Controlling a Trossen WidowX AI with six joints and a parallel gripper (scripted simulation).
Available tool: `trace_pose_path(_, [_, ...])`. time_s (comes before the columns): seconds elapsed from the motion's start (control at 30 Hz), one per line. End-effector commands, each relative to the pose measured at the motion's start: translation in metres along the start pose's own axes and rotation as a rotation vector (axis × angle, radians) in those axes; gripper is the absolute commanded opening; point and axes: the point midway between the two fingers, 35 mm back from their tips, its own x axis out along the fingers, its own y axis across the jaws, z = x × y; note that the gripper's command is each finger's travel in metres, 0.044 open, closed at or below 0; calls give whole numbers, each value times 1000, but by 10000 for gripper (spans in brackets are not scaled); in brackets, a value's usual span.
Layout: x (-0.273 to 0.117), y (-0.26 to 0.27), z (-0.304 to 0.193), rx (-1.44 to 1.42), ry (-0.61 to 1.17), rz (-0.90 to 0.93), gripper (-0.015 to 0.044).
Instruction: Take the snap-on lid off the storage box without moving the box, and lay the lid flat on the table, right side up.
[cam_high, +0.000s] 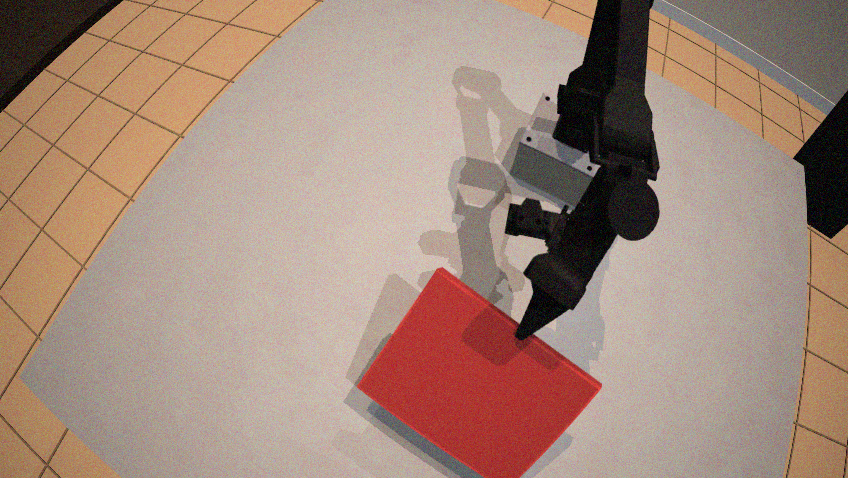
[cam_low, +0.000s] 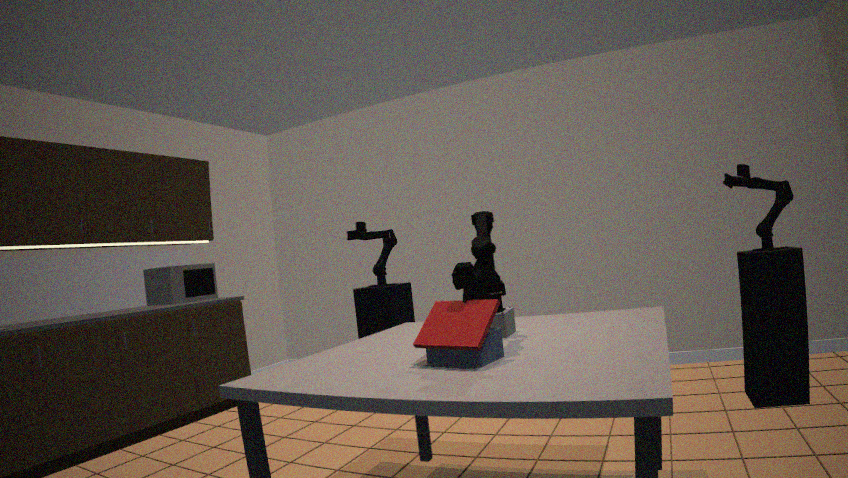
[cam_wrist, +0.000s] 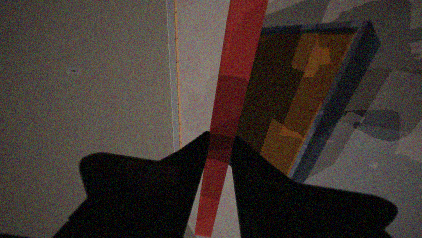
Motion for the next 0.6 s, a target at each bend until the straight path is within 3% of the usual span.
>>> trace_pose_path(0.0, [-1, 8, -1, 0, 3, 6, 0])
trace_pose_path(0.57, [-14, 26, -1, 0, 3, 6, 0])
